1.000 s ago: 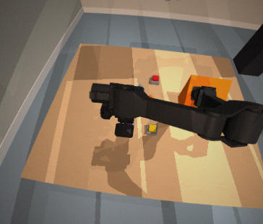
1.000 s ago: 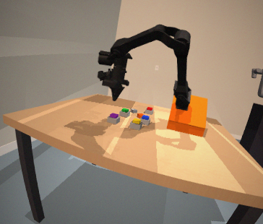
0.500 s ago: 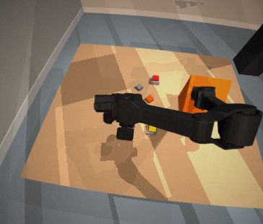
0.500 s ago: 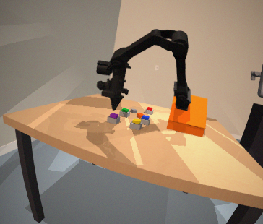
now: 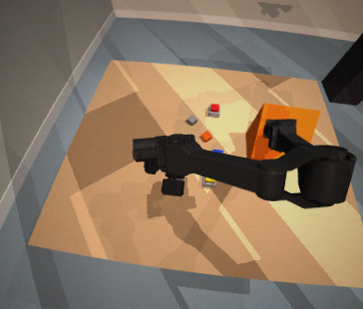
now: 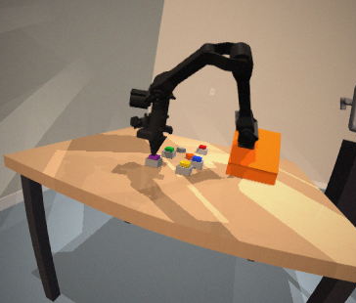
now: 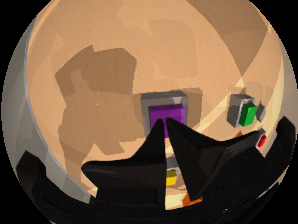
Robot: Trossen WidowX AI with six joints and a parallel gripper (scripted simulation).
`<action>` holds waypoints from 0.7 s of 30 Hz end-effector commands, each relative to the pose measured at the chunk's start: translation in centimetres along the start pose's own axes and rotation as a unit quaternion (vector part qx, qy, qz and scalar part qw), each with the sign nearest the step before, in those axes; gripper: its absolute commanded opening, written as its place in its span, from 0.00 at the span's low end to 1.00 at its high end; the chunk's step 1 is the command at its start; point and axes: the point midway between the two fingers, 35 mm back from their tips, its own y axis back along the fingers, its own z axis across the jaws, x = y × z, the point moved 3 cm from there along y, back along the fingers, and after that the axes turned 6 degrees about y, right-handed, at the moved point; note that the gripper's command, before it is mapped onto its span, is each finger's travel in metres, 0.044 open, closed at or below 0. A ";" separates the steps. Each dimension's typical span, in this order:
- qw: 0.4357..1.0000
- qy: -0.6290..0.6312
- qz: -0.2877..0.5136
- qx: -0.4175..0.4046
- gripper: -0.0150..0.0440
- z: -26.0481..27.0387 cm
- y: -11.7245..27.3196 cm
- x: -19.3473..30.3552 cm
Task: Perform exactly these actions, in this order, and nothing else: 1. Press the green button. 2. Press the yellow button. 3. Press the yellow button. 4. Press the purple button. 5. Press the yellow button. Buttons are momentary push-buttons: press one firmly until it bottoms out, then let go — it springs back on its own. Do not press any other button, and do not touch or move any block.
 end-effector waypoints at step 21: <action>1.000 -0.002 0.001 0.000 0.29 -0.1 -0.1 0.1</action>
